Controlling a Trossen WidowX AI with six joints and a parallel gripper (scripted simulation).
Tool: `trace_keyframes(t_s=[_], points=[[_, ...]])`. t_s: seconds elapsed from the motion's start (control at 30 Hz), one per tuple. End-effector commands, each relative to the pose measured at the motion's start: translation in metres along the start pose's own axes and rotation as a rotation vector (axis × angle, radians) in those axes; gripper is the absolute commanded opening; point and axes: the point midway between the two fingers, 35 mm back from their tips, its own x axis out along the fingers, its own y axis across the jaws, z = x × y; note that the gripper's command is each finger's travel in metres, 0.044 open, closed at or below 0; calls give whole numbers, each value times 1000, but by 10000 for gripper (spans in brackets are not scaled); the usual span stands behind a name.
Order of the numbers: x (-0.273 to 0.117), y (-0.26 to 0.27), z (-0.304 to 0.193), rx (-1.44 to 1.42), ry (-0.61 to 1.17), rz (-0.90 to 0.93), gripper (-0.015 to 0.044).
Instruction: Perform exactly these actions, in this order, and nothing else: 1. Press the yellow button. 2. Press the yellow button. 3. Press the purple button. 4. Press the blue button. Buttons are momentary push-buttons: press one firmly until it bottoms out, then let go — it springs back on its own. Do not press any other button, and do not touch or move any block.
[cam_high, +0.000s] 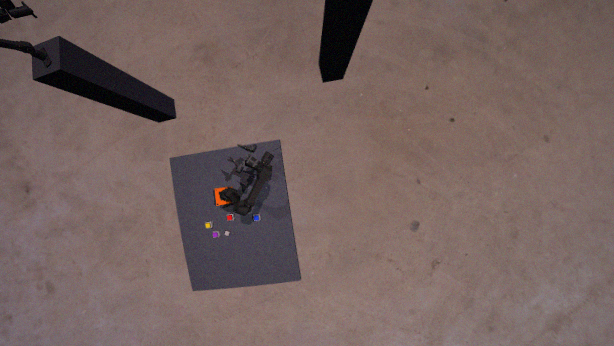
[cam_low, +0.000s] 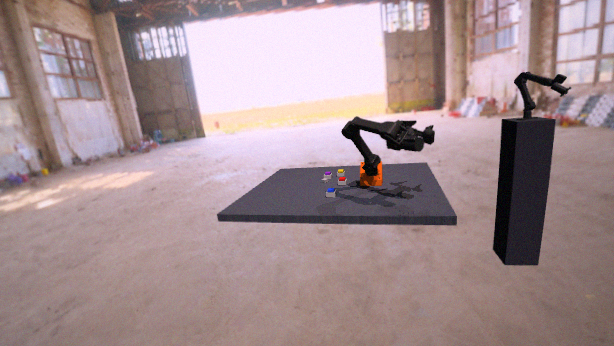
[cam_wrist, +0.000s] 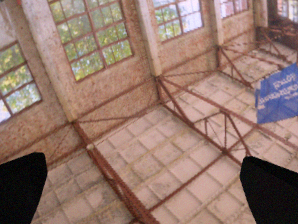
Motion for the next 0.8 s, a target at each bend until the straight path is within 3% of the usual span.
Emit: trace_keyframes(t_s=[0.0,0.4,0.77], points=[[-33,31,32,-62,-126,190,400],[-164,70,116,-140,-551,617,400],[-301,23,174,-79,-1025,867,400]])
